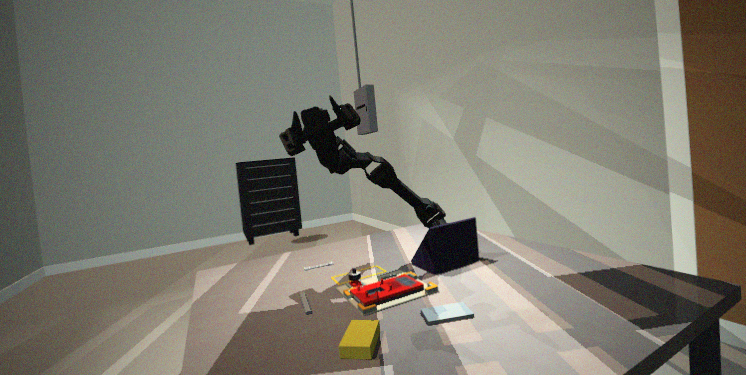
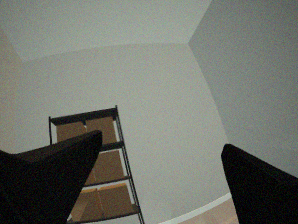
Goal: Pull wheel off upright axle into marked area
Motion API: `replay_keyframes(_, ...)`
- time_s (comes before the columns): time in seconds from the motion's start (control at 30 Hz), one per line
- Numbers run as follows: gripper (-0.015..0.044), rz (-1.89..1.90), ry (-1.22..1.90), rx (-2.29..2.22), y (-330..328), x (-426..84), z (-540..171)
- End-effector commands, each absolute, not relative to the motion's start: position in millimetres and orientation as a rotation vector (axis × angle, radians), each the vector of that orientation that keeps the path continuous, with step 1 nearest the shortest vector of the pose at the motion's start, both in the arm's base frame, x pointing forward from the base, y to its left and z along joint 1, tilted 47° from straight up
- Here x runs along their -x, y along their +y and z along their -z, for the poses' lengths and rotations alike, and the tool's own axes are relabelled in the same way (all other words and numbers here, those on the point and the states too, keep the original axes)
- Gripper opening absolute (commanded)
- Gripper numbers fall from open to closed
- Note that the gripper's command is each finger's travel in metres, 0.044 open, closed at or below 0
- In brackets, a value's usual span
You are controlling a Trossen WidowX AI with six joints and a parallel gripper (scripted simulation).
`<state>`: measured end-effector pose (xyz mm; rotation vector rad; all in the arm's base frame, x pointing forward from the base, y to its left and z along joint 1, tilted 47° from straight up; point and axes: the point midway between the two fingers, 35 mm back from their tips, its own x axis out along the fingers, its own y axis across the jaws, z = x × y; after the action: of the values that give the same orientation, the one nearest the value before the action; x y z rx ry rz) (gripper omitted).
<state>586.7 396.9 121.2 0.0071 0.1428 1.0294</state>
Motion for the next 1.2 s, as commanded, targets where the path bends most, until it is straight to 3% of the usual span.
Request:
replay_keyframes(0.0,0.0374,-1.024,0.151,-0.013,395.9,-587.3,-120.5)
replay_keyframes(0.1,0.0300,-0.942,0.264,-0.087,380.5,-594.8,-109.8)
replay_keyframes(0.6,0.0300,-0.251,0.805,-0.514,258.7,-599.3,-40.3)
replay_keyframes(1.17,0.0300,0.592,0.983,-0.731,116.2,-523.5,-2.4)
